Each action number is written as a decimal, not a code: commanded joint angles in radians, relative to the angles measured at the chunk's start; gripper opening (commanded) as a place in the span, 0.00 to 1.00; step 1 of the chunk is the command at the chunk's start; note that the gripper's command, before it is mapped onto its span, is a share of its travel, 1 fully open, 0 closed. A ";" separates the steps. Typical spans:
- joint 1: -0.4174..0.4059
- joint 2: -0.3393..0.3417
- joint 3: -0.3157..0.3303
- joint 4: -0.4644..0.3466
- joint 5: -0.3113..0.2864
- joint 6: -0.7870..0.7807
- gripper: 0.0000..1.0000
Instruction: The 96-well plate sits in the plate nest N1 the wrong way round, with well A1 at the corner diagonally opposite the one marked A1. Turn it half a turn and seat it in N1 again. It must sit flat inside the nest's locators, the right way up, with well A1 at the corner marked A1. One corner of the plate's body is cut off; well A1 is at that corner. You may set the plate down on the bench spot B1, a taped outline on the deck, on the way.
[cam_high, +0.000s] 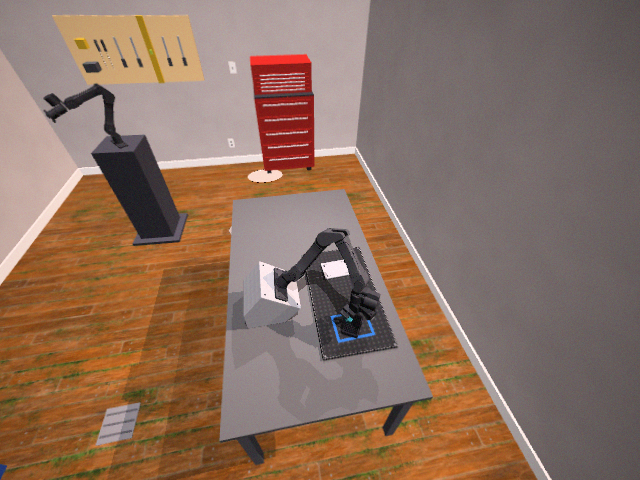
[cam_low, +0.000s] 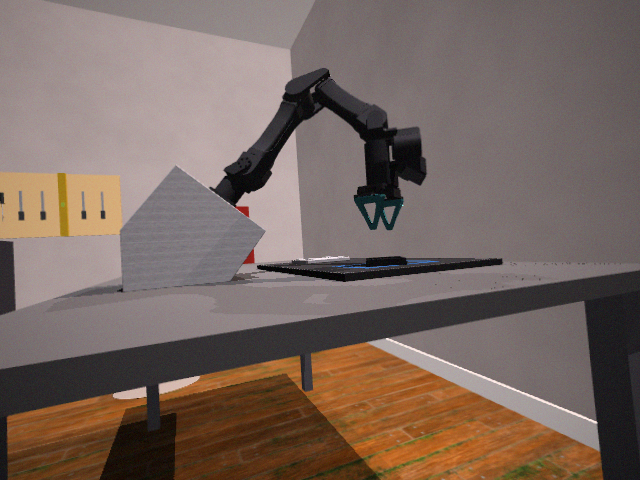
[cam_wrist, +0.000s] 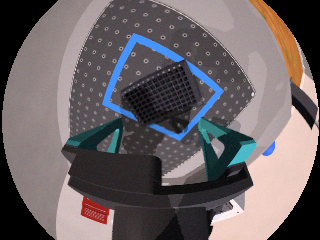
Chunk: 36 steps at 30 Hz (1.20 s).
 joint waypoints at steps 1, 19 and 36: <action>-0.009 -0.008 0.005 0.000 0.000 0.171 1.00; -0.009 -0.008 0.005 0.000 0.000 0.705 1.00; -0.009 -0.008 0.005 0.000 0.000 1.109 1.00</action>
